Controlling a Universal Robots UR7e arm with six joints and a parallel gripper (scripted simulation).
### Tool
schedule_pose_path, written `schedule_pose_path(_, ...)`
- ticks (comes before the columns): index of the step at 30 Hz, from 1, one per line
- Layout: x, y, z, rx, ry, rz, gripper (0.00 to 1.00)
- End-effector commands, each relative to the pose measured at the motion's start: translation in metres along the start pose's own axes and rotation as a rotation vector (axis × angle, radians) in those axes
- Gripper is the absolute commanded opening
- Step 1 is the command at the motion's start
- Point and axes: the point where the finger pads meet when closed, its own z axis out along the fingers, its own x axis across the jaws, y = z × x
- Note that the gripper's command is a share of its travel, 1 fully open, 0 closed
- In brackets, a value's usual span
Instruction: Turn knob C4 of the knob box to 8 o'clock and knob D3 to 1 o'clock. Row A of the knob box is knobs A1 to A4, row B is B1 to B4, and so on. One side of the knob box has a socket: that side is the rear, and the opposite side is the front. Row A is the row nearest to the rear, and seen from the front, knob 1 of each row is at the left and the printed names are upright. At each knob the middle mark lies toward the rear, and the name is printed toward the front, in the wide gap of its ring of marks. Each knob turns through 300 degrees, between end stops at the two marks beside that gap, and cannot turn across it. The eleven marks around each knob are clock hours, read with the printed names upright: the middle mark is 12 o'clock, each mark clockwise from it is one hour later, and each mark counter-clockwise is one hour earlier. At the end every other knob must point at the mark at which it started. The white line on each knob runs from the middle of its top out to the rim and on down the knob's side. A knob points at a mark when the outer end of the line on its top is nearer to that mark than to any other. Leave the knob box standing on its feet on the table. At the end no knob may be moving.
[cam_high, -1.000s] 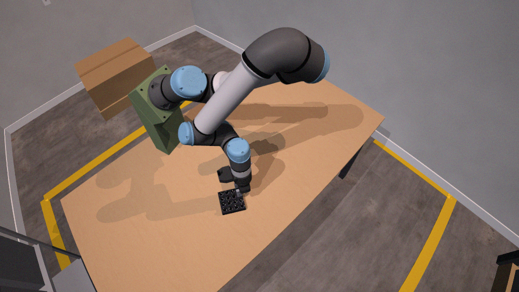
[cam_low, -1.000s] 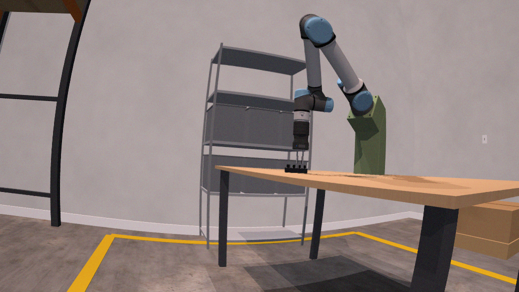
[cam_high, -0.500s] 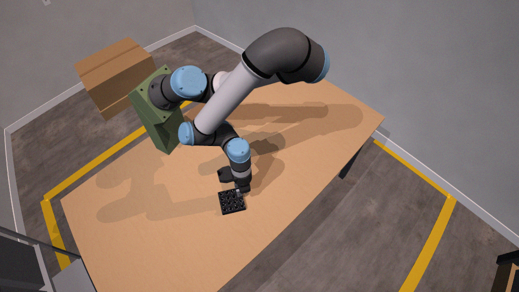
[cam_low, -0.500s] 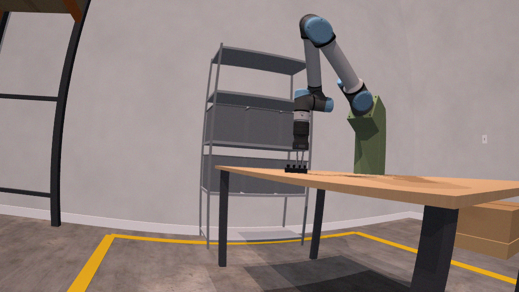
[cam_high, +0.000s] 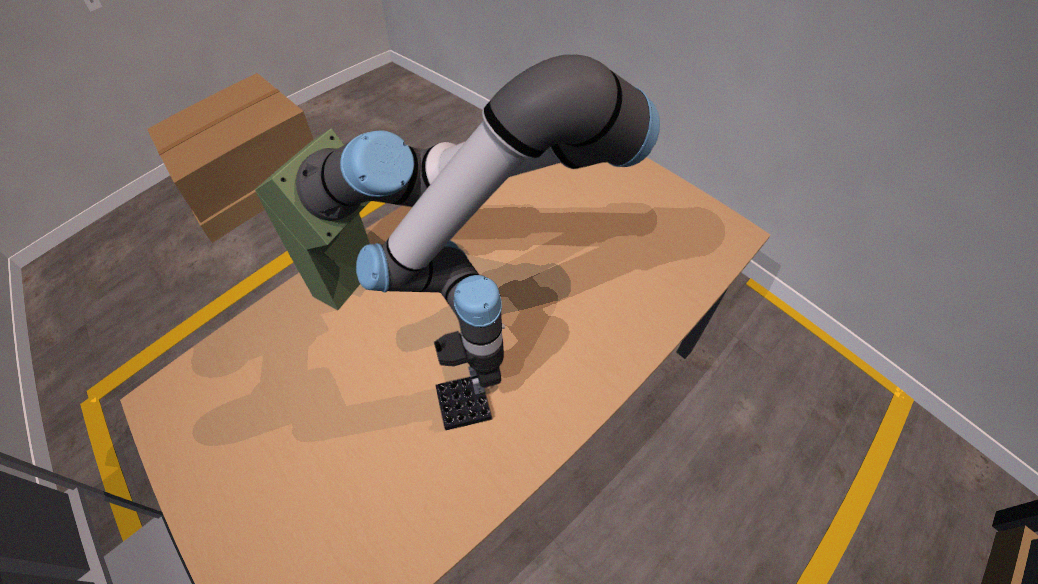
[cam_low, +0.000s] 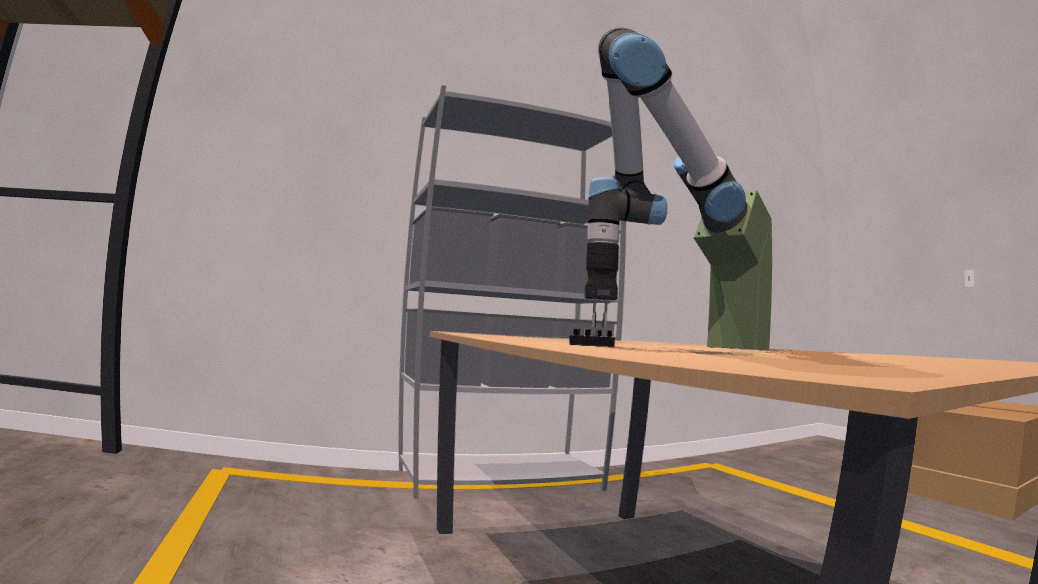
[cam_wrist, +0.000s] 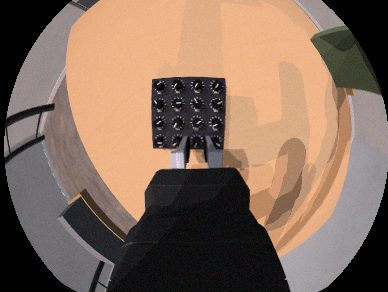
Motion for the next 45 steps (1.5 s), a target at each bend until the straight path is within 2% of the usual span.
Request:
schedule_pose_path(1,-0.001,0.002,0.0,-0.002,-0.002,-0.004,0.46)
schedule_pose_path(30,-0.001,0.002,0.001,-0.002,-0.001,-0.004,0.46)
schedule_pose_path(45,-0.002,0.002,0.012,-0.002,-0.002,-0.003,0.46)
